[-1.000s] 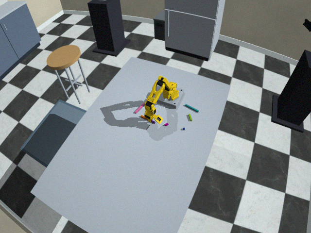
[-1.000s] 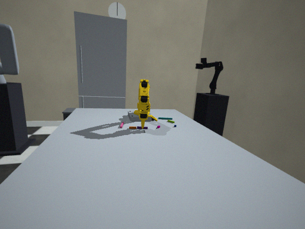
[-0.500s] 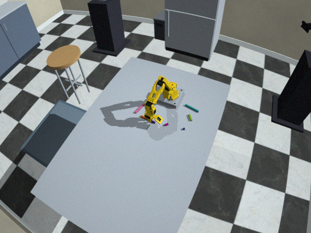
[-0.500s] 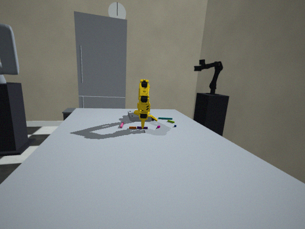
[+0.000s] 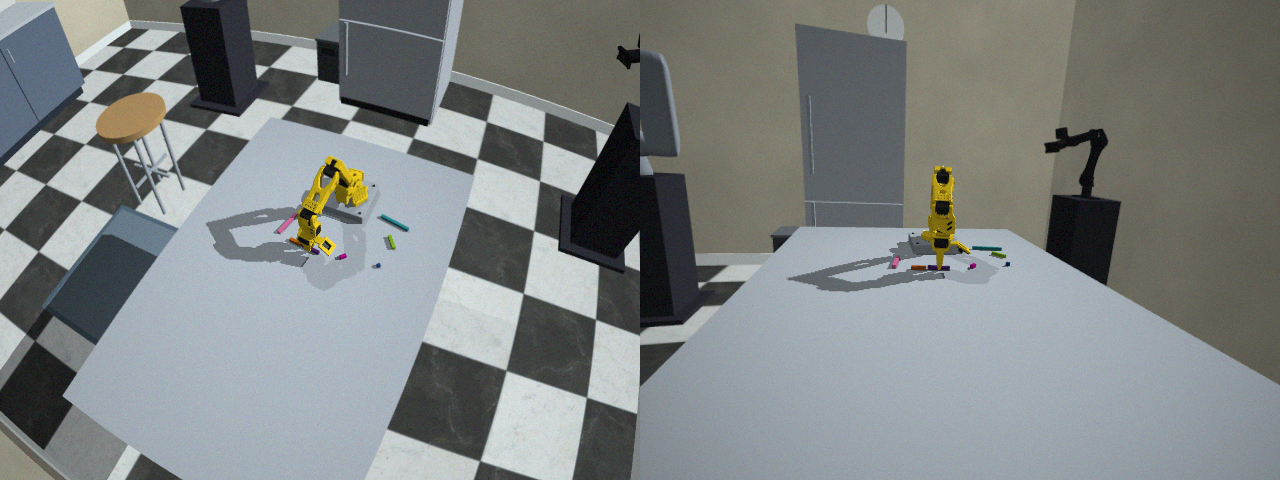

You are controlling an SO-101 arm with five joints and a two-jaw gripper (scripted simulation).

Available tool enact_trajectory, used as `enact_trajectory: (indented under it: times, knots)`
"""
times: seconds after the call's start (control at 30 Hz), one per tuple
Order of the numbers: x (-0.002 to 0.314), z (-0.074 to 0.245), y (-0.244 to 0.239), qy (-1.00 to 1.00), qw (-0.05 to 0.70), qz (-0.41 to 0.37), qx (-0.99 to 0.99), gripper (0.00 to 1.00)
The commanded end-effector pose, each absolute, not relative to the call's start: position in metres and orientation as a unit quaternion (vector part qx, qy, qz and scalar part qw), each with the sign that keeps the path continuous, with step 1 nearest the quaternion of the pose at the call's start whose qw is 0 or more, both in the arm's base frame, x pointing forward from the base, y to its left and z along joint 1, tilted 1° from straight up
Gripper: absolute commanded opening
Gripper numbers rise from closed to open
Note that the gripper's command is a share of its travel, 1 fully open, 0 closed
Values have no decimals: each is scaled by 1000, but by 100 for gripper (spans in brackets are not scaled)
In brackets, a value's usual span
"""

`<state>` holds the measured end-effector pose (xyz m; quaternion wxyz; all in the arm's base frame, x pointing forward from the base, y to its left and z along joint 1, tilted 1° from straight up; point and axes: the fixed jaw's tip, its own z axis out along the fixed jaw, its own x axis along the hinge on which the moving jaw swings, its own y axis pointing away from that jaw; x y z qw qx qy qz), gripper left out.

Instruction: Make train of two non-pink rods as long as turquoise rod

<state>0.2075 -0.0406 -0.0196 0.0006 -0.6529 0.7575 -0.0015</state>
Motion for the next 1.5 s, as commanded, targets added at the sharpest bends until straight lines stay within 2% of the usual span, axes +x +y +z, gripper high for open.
enact_trajectory:
  times: [0.0,1.47]
  knots:
    - [205,-21,-42,758,-2,2,-653,0]
    - [207,-19,-45,757,1,-1,-653,0]
